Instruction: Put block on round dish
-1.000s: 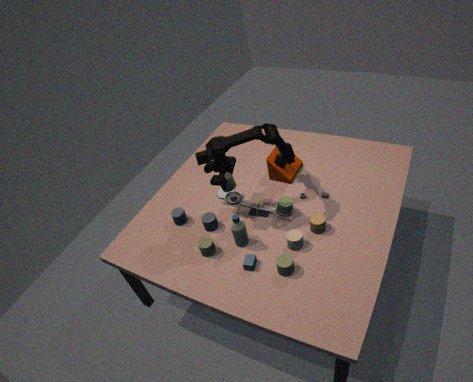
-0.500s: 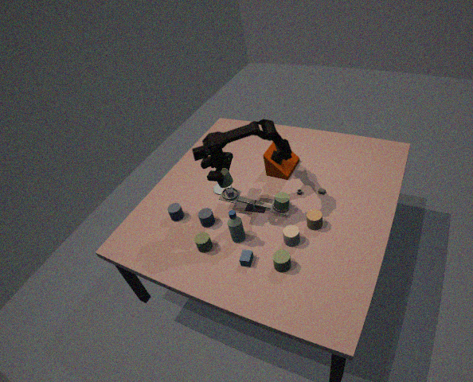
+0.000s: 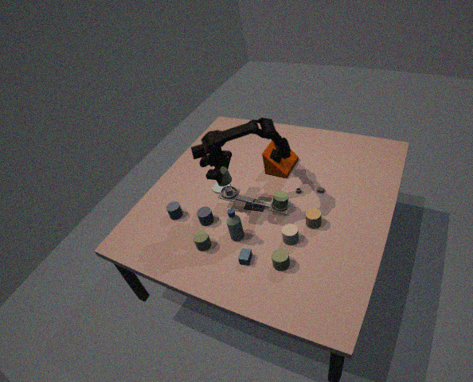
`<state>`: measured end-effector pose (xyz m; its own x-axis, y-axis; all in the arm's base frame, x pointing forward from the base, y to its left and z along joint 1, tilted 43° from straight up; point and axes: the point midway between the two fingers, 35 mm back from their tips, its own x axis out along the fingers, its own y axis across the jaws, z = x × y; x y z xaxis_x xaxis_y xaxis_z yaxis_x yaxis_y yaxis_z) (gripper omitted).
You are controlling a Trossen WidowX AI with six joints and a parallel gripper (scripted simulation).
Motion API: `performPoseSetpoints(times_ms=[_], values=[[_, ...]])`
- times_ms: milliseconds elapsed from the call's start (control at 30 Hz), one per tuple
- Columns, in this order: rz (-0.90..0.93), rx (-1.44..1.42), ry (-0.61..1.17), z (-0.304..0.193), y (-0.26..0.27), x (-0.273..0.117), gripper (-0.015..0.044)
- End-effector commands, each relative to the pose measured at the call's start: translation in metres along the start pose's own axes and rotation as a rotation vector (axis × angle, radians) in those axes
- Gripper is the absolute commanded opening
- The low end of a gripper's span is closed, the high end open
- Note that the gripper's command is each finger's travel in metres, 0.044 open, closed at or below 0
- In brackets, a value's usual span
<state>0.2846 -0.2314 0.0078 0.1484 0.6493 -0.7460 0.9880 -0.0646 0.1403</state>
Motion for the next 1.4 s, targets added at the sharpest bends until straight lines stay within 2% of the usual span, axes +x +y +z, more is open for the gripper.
performPoseSetpoints(times_ms=[0, 267, 567, 1000, 1200, 1367], values=[[0.001, 0.001, -0.001, 0.0, 0.0, 0.0, 0.0], [0.001, 0.001, -0.004, 0.007, -0.006, 0.001, 0.0], [-0.007, 0.002, -0.032, 0.078, -0.097, 0.028, 0.0], [-0.01, 0.003, -0.022, 0.118, -0.218, 0.084, 0.0], [-0.008, 0.005, -0.021, 0.119, -0.223, 0.093, 0.0], [-0.008, 0.004, -0.021, 0.119, -0.223, 0.119, 0.0]])
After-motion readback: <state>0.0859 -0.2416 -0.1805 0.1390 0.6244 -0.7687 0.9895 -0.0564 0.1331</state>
